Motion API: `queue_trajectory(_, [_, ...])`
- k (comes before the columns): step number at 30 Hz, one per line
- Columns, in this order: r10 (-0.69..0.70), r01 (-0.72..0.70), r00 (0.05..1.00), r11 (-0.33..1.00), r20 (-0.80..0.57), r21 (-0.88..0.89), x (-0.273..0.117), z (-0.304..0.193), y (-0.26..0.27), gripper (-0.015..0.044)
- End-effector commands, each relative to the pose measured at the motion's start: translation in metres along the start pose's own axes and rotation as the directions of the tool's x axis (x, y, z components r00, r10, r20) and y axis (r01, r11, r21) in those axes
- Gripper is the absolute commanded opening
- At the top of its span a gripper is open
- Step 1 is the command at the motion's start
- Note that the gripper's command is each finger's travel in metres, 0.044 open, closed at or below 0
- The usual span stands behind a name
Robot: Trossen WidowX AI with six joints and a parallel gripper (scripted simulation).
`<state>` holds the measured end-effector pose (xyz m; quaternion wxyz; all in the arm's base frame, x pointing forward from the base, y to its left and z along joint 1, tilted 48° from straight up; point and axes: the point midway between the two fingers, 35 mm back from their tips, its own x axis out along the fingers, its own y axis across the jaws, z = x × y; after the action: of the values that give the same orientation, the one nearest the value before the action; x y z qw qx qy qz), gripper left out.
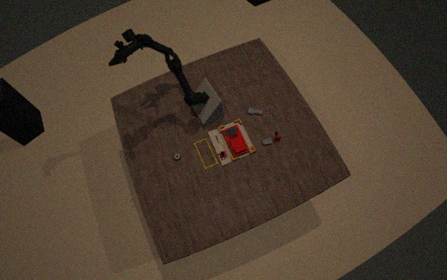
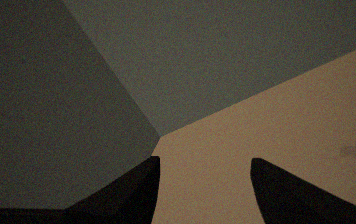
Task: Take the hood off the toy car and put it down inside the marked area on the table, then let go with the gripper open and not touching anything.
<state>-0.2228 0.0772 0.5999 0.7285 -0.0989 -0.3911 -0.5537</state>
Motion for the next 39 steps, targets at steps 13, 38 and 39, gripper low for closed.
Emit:
queue_trajectory(13, [0.056, -0.053, 0.991, 0.998, -0.123, 0.03, 0.057, -0.043, 0.043, 0.044])
queue_trajectory(38, [0.199, -0.303, 0.745, 0.951, -0.637, -0.056, 0.164, -0.261, 0.188, 0.044])
queue_trajectory(39, [0.199, -0.313, 0.727, 0.948, -0.657, -0.059, 0.165, -0.271, 0.193, 0.044])
